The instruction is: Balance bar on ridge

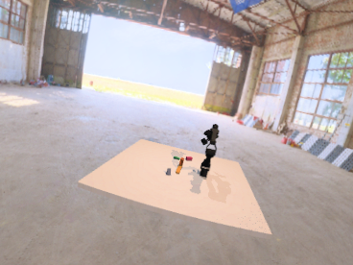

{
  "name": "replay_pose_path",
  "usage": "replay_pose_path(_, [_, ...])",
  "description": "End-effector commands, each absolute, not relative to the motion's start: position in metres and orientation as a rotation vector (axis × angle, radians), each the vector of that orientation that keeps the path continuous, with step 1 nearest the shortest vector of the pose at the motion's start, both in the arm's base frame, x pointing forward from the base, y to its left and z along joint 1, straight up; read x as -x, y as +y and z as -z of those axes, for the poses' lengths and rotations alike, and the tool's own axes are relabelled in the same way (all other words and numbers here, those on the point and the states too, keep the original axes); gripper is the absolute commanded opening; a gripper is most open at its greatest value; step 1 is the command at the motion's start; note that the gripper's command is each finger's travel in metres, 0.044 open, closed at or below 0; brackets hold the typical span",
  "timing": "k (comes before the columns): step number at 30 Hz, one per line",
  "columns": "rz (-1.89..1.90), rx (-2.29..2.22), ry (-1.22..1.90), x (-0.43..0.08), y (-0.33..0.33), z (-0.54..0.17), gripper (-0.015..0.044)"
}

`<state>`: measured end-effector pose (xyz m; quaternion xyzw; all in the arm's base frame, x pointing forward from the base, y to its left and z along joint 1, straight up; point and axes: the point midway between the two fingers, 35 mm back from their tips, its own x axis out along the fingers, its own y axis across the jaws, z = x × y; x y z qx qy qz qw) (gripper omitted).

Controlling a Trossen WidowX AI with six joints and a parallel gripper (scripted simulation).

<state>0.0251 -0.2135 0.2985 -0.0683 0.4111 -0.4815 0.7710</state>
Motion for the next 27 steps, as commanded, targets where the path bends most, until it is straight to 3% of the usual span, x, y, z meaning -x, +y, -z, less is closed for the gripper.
replay_pose_path(1, [0.968,0.177,0.924,-0.036,-0.215,-0.296,0.0315])
replay_pose_path(27, [0.443,0.377,1.087,-0.112,-0.204,-0.262,0.0315])
